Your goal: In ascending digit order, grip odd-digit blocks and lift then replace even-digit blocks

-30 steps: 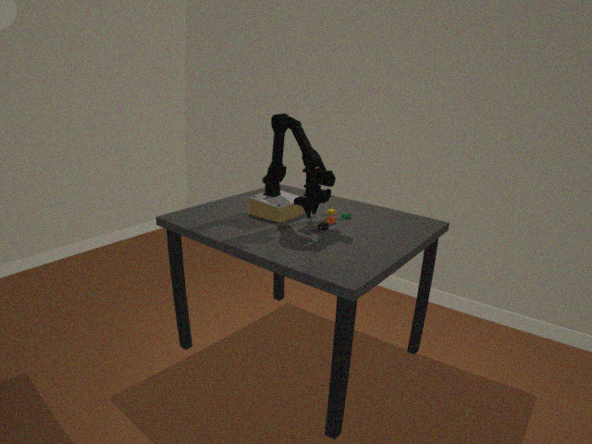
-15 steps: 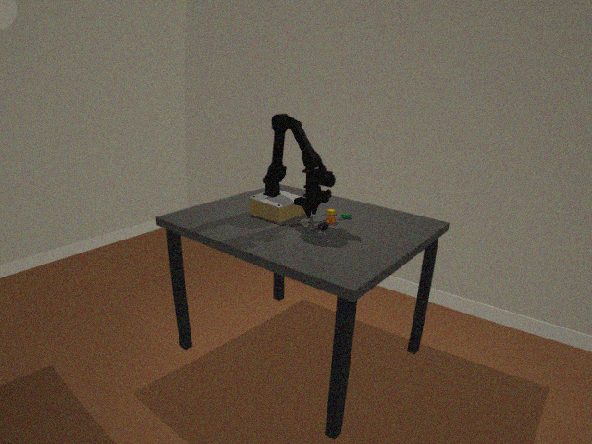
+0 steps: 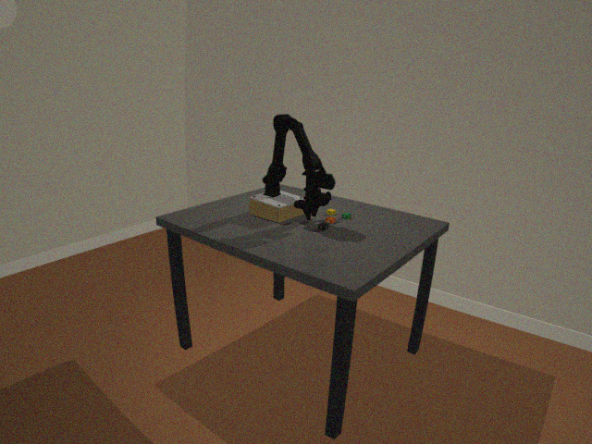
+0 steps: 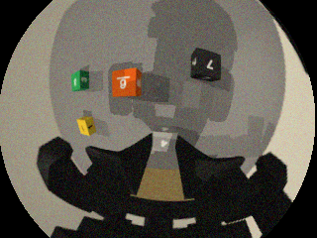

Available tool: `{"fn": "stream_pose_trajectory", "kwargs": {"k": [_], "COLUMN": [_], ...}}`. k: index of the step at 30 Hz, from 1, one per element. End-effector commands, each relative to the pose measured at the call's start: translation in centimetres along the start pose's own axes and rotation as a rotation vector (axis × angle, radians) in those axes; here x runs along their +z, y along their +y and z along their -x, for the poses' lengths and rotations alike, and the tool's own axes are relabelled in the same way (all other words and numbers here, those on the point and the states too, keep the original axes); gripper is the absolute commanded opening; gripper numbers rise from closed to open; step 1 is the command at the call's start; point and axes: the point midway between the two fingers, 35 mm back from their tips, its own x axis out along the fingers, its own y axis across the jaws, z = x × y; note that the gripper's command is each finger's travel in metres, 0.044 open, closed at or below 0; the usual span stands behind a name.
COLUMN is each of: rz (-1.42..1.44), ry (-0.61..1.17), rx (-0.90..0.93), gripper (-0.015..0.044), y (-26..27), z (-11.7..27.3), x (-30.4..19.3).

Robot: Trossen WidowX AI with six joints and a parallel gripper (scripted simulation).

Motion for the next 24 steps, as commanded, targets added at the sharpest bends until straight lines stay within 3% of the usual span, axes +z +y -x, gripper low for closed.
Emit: {"fn": "stream_pose_trajectory", "kwargs": {"k": [1,3,14,24], "rz": [0.004,0.004,0.004,0.004], "ry": [-0.001,-0.001,-0.001,-0.002], "rx": [0.002,0.002,0.002,0.002], "gripper": [0.0120,0.0120,0.0400,0.0400], "y": [0.0,0.0,0.0,0.0], "z": [0.0,0.0,0.0,3.6], "x": [0.0,0.0,0.0,0.1]}}
